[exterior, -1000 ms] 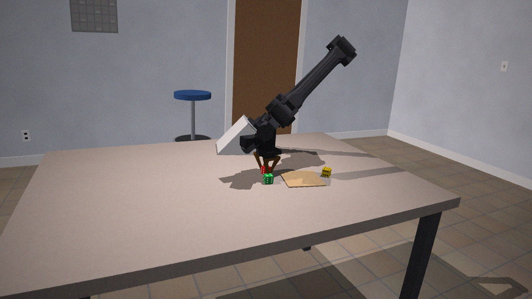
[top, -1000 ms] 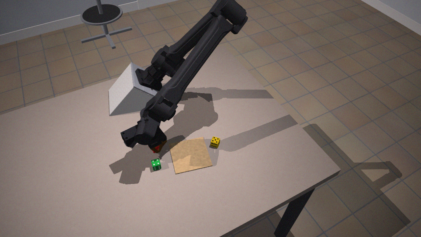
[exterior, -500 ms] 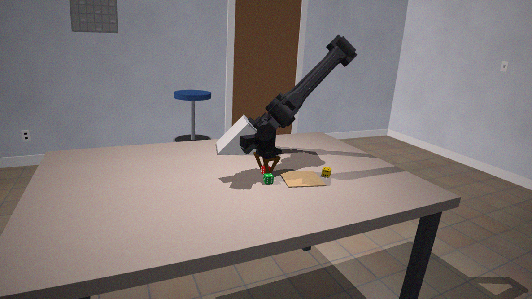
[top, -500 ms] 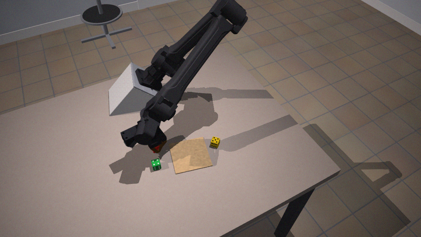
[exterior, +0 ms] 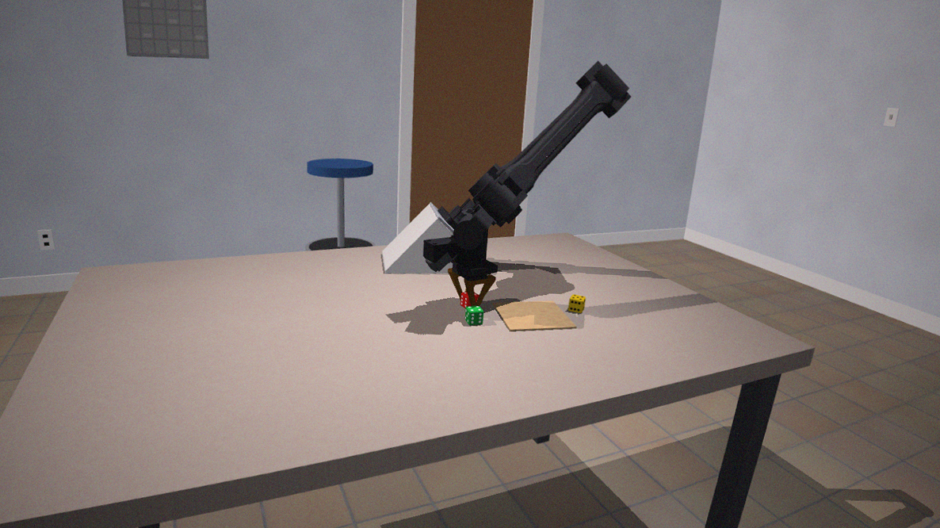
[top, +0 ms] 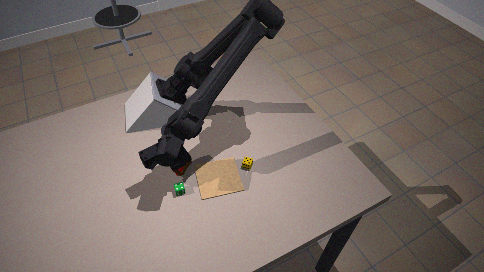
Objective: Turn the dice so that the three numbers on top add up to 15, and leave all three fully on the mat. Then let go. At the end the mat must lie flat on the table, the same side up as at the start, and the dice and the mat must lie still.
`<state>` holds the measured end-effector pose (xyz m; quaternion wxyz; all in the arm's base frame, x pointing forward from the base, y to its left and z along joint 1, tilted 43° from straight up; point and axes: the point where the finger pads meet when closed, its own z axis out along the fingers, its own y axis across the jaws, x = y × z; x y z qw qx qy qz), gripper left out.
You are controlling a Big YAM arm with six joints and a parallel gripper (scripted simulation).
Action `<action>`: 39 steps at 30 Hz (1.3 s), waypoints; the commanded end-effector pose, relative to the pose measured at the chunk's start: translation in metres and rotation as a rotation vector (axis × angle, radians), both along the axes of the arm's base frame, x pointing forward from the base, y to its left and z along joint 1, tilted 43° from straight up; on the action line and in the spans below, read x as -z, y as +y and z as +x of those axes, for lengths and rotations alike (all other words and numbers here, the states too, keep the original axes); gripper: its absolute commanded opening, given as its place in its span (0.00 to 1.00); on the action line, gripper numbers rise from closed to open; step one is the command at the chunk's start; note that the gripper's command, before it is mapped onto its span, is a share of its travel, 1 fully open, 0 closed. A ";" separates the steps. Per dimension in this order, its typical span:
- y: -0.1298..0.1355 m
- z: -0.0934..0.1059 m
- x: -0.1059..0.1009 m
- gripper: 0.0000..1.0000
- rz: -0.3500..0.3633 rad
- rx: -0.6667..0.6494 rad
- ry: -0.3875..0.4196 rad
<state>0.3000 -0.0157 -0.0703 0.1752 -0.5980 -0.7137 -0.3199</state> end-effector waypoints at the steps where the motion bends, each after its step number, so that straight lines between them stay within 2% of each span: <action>1: 0.001 0.005 0.002 0.45 0.003 -0.001 0.008; 8: 0.001 0.005 0.002 0.45 0.003 -0.001 0.008; 9: 0.001 0.005 0.002 0.26 0.003 -0.001 0.008; 39: 0.001 0.005 0.002 0.26 0.003 -0.001 0.008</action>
